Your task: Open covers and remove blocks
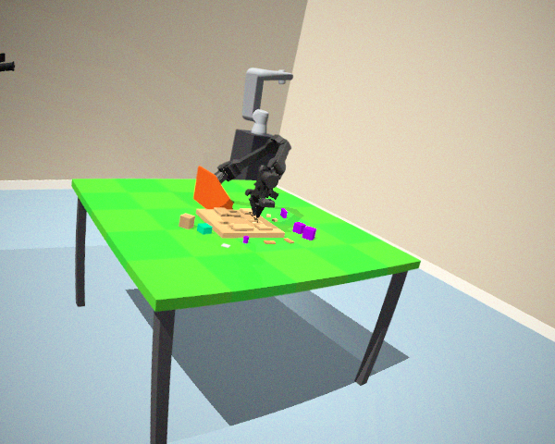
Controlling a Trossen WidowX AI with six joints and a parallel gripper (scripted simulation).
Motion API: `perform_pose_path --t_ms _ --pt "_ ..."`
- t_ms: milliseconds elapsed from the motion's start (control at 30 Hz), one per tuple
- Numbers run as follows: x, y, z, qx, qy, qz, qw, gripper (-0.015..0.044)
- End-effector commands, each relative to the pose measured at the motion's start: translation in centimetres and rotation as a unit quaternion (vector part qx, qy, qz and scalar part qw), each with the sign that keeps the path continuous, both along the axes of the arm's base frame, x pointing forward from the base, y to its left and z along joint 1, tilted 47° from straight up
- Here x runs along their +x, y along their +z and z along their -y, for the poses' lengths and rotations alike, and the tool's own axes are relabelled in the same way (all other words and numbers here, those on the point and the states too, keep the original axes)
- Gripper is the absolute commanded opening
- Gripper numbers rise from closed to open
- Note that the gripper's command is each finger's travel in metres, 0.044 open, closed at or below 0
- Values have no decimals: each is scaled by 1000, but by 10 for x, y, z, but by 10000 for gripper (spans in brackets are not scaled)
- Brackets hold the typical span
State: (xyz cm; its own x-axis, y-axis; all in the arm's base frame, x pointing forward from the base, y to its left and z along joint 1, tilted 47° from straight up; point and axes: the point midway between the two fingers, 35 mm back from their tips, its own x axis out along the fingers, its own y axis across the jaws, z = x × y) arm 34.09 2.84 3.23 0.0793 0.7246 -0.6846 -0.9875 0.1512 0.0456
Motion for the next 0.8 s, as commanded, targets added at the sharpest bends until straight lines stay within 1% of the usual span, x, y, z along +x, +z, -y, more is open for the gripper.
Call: perform_pose_path --t_ms 0,767 --pt "0 -2 -1 2 -1 -3 1000 144" --pt "1 -8 -8 2 -1 -3 1000 144"
